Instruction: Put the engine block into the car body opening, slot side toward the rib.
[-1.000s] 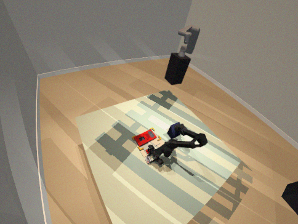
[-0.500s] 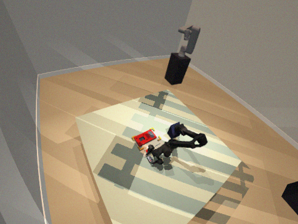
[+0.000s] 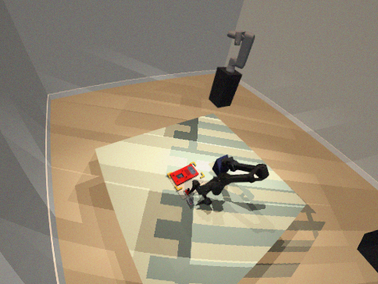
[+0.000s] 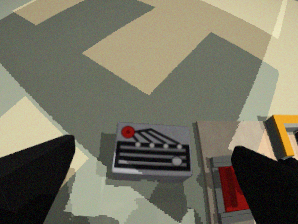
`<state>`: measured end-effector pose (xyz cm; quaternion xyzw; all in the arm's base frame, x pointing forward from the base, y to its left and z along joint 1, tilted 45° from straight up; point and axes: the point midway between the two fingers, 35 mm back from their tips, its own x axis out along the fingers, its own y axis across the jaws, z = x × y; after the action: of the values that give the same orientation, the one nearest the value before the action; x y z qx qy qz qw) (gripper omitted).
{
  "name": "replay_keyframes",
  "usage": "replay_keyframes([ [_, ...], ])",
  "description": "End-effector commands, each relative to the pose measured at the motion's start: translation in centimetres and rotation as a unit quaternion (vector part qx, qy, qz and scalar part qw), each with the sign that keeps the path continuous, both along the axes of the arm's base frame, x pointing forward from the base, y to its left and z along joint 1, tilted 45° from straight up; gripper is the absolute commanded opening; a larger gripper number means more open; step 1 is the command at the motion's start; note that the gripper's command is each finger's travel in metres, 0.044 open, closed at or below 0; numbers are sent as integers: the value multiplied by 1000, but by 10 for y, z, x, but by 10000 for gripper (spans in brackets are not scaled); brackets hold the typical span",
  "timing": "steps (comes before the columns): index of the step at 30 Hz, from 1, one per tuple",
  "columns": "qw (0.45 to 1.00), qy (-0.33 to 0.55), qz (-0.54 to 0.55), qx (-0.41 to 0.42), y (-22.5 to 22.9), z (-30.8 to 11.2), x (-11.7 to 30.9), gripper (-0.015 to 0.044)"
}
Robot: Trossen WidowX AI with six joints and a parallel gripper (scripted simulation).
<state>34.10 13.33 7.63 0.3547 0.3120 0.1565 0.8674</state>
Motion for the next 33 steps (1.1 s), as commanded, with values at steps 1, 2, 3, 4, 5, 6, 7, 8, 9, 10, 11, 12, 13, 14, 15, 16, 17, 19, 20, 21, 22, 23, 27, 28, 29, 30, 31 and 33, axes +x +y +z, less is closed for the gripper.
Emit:
replay_keyframes([
  [1, 1000, 0, 2, -1, -3, 2, -5, 440],
  [2, 1000, 0, 2, -1, -3, 2, -5, 440],
  [3, 1000, 0, 0, 0, -1, 1, -1, 440],
  [4, 1000, 0, 0, 0, -1, 1, -1, 440],
  [5, 1000, 0, 0, 0, -1, 1, -1, 440],
  [6, 1000, 0, 0, 0, -1, 1, -1, 440],
  [7, 1000, 0, 0, 0, -1, 1, -1, 440],
  [8, 1000, 0, 0, 0, -1, 1, -1, 440],
  [9, 1000, 0, 0, 0, -1, 1, -1, 440],
  [10, 1000, 0, 0, 0, -1, 1, -1, 440],
  [11, 1000, 0, 0, 0, -1, 1, -1, 440],
  [12, 1000, 0, 0, 0, -1, 1, -1, 440],
  [13, 1000, 0, 0, 0, -1, 1, -1, 440],
  [14, 1000, 0, 0, 0, -1, 1, -1, 440],
  [15, 1000, 0, 0, 0, -1, 1, -1, 440],
  [16, 1000, 0, 0, 0, -1, 1, -1, 440],
  [17, 1000, 0, 0, 0, -1, 1, -1, 440],
  [19, 1000, 0, 0, 0, -1, 1, -1, 440],
  [20, 1000, 0, 0, 0, -1, 1, -1, 440],
  [21, 1000, 0, 1, -1, -1, 1, -1, 440],
  [22, 1000, -1, 3, -5, -1, 1, 0, 440],
  [23, 1000, -2, 7, -11, -1, 1, 1, 440],
  [27, 998, -13, 35, -59, -3, 1, 11, 440],
  [28, 996, -16, 44, -74, -3, 1, 13, 440],
  [29, 995, -19, 53, -87, -4, 1, 16, 440],
  [30, 993, -22, 62, -101, -4, 1, 19, 440],
  [31, 991, -26, 71, -114, -6, 1, 22, 440],
  [33, 986, -33, 87, -136, -10, 2, 27, 440],
])
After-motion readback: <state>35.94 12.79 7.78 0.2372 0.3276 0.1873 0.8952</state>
